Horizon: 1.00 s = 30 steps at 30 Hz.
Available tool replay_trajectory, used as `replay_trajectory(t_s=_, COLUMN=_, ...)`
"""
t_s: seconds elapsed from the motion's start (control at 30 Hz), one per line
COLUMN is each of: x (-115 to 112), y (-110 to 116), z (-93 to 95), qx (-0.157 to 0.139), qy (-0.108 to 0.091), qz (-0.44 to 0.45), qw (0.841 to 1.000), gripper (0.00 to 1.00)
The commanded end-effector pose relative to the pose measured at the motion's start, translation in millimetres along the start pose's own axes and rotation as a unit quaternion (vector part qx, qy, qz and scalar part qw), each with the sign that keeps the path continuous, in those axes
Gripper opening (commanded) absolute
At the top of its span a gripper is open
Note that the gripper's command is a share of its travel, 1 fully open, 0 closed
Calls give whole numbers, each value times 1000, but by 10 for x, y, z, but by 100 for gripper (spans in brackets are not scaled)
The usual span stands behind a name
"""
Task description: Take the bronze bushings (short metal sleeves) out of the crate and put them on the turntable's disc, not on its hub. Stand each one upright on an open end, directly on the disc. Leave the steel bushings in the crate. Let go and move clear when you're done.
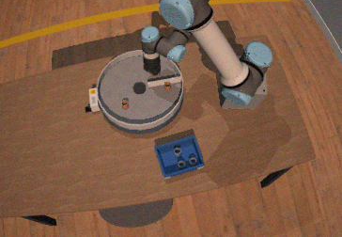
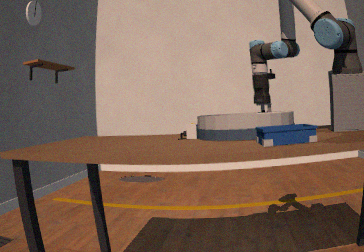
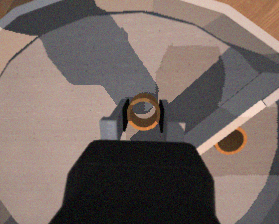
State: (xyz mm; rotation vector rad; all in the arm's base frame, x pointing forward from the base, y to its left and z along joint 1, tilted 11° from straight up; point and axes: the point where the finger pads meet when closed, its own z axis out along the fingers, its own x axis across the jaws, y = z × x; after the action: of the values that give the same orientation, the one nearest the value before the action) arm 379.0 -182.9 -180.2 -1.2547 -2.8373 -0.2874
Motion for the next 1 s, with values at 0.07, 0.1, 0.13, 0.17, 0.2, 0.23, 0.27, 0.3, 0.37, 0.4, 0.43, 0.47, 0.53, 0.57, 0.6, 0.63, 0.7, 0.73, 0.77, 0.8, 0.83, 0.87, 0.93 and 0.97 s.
replay_trajectory(t_s=0.07, x=-26, y=11, z=-9, qx=0, qy=-3, qz=-1, qw=1000, gripper=0)
replay_trajectory(t_s=0.1, x=-26, y=11, z=-9, qx=0, qy=-3, qz=-1, qw=1000, gripper=0)
replay_trajectory(t_s=0.13, x=-26, y=11, z=-9, qx=0, qy=-3, qz=-1, qw=1000, gripper=0)
replay_trajectory(t_s=0.17, x=-26, y=11, z=-9, qx=0, qy=-3, qz=-1, qw=1000, gripper=0)
replay_trajectory(t_s=0.2, x=-26, y=11, z=-9, qx=0, qy=-3, qz=-1, qw=1000, gripper=0)
replay_trajectory(t_s=0.23, x=-26, y=11, z=-9, qx=0, qy=-3, qz=-1, qw=1000, gripper=0)
replay_trajectory(t_s=0.27, x=-26, y=11, z=-9, qx=0, qy=-3, qz=-1, qw=1000, gripper=0)
replay_trajectory(t_s=0.3, x=-26, y=11, z=-9, qx=0, qy=-3, qz=-1, qw=1000, gripper=0)
replay_trajectory(t_s=0.37, x=-26, y=11, z=-9, qx=0, qy=-3, qz=-1, qw=1000, gripper=0)
replay_trajectory(t_s=0.4, x=-26, y=11, z=-9, qx=0, qy=-3, qz=-1, qw=1000, gripper=0)
replay_trajectory(t_s=0.43, x=-26, y=11, z=-9, qx=0, qy=-3, qz=-1, qw=1000, gripper=0)
replay_trajectory(t_s=0.47, x=-26, y=11, z=-9, qx=0, qy=-3, qz=-1, qw=1000, gripper=0)
replay_trajectory(t_s=0.53, x=-26, y=11, z=-9, qx=0, qy=-3, qz=-1, qw=1000, gripper=0)
replay_trajectory(t_s=0.57, x=-26, y=11, z=-9, qx=0, qy=-3, qz=-1, qw=1000, gripper=0)
replay_trajectory(t_s=0.6, x=-26, y=11, z=-9, qx=0, qy=-3, qz=-1, qw=1000, gripper=0)
replay_trajectory(t_s=0.63, x=-26, y=11, z=-8, qx=0, qy=-3, qz=-1, qw=1000, gripper=0)
replay_trajectory(t_s=0.7, x=-26, y=11, z=-5, qx=0, qy=-2, qz=-1, qw=1000, gripper=0)
replay_trajectory(t_s=0.73, x=-26, y=11, z=-2, qx=0, qy=-2, qz=-1, qw=1000, gripper=0)
replay_trajectory(t_s=0.77, x=-26, y=11, z=1, qx=0, qy=-2, qz=-1, qw=1000, gripper=0)
replay_trajectory(t_s=0.8, x=-26, y=11, z=5, qx=0, qy=-2, qz=-1, qw=1000, gripper=0)
replay_trajectory(t_s=0.83, x=-26, y=12, z=8, qx=0, qy=-2, qz=-1, qw=1000, gripper=0)
replay_trajectory(t_s=0.87, x=-27, y=12, z=11, qx=0, qy=-2, qz=-1, qw=1000, gripper=0)
replay_trajectory(t_s=0.93, x=-29, y=13, z=17, qx=0, qy=-2, qz=-1, qw=1000, gripper=0)
replay_trajectory(t_s=0.97, x=-29, y=13, z=21, qx=0, qy=-2, qz=-1, qw=1000, gripper=0)
